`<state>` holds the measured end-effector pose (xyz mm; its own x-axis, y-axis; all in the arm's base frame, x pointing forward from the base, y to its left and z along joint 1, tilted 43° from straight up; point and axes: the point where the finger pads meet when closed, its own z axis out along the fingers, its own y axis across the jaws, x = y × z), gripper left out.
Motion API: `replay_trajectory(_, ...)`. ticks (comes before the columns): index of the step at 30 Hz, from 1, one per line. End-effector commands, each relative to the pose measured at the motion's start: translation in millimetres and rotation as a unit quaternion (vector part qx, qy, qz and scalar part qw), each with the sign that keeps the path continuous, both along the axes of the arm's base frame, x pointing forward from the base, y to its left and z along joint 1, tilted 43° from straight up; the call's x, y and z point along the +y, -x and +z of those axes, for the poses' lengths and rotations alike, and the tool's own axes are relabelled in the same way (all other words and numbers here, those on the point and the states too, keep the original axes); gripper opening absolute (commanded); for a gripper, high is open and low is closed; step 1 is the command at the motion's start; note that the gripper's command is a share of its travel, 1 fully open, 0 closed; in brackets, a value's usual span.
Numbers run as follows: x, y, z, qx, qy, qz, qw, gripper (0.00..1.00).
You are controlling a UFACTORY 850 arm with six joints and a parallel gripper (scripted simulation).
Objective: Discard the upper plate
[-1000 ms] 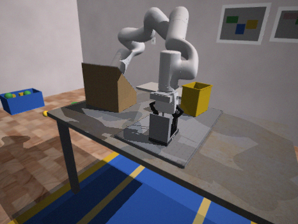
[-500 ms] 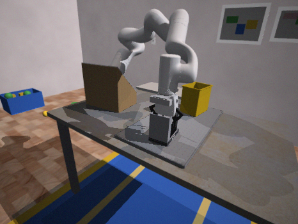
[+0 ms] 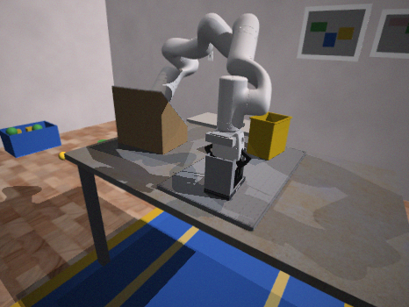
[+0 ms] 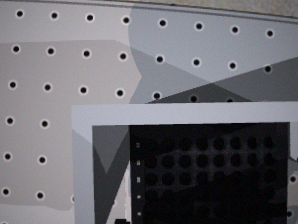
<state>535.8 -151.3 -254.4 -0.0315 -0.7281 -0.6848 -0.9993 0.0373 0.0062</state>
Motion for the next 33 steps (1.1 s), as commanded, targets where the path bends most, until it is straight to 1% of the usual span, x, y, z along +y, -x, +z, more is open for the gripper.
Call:
replay_trajectory(1, 0, -1, -1, -0.001, 0.001, 0.0, 1.0, 1.0)
replay_trajectory(24, 10, -1, -11, -0.001, 0.001, 0.0, 1.0, 1.0)
replay_trajectory(33, 10, -1, -11, -0.001, 0.001, 0.0, 1.0, 1.0)
